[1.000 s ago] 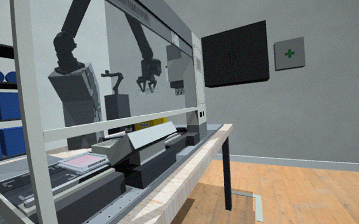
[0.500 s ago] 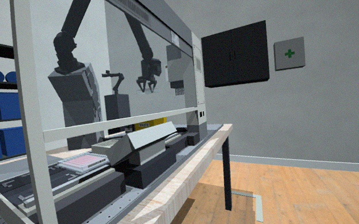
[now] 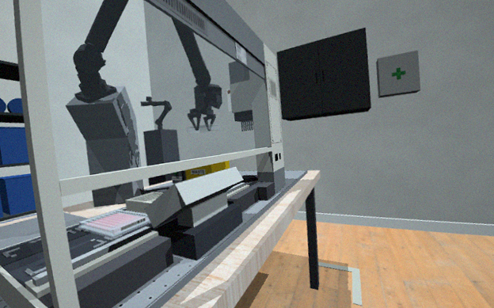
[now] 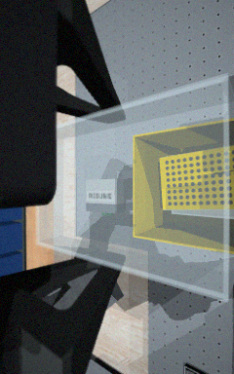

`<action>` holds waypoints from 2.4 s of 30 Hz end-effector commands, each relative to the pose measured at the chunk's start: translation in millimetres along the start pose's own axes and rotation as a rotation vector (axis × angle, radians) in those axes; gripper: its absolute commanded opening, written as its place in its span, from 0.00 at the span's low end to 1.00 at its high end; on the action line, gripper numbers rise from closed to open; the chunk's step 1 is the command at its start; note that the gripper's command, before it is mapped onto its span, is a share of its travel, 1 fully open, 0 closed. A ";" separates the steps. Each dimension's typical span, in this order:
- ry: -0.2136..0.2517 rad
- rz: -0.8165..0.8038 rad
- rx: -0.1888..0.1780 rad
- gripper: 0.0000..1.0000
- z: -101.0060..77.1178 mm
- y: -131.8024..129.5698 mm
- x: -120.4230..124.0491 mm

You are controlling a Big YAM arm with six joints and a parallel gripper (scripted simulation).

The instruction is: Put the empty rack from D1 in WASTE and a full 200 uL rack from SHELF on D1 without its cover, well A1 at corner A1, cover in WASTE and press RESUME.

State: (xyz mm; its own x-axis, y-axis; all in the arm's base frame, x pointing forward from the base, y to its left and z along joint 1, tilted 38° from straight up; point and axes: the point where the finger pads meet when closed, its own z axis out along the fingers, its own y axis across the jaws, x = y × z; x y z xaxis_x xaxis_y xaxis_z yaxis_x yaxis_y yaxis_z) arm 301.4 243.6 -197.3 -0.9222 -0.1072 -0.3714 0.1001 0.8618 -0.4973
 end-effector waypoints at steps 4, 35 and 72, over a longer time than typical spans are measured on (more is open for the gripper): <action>-0.011 0.010 -0.015 0.00 13.0 7.6 -11.5; -0.010 0.009 -0.013 0.00 58.8 7.4 -12.3; -0.012 0.010 -0.012 0.00 114.4 7.0 -12.9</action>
State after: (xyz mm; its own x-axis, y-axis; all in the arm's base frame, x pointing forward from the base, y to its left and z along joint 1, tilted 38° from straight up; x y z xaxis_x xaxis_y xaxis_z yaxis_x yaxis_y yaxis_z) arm 343.6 192.9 -279.9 -0.9226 -0.1051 -0.3712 0.1006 0.8633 -0.4946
